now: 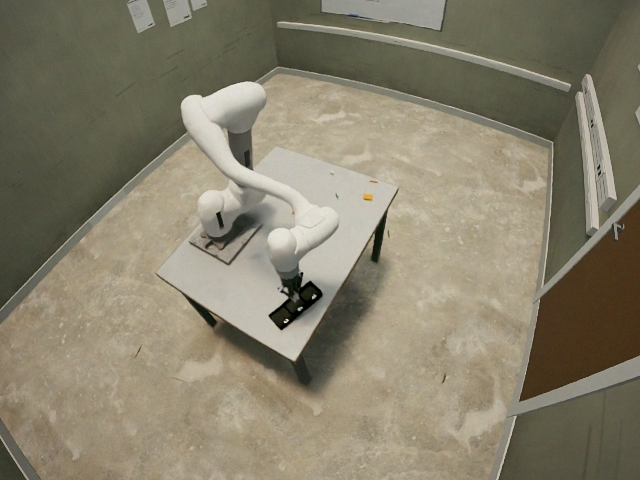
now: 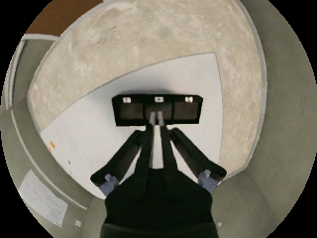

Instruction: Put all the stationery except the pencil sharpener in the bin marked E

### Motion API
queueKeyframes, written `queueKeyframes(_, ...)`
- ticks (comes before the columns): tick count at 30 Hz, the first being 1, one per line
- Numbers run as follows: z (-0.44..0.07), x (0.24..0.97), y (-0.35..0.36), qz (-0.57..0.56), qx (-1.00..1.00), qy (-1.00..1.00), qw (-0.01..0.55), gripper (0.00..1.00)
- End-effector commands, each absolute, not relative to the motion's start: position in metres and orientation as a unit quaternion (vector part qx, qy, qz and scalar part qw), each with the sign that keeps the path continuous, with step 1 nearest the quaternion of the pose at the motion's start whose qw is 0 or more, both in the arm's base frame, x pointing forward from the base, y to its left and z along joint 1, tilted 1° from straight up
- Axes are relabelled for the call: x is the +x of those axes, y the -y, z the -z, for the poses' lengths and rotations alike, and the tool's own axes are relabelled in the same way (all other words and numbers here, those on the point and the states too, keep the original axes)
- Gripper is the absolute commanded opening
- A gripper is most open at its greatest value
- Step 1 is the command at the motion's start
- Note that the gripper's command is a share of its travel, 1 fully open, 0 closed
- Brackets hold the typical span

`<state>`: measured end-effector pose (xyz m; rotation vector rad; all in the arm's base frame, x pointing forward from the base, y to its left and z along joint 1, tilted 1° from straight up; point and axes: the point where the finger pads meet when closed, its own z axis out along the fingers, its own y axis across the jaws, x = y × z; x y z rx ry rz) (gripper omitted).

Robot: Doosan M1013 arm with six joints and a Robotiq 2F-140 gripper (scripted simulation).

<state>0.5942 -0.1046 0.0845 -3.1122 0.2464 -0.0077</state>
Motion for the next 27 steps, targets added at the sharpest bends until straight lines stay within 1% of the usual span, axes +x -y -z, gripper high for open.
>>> queueKeyframes(1, -0.082, 0.594, 0.104, 0.003, -0.997, -0.079, 0.010, 0.15)
queueKeyframes(27, -0.026, 0.595, 0.103, 0.003, -0.997, -0.079, 0.010, 0.15)
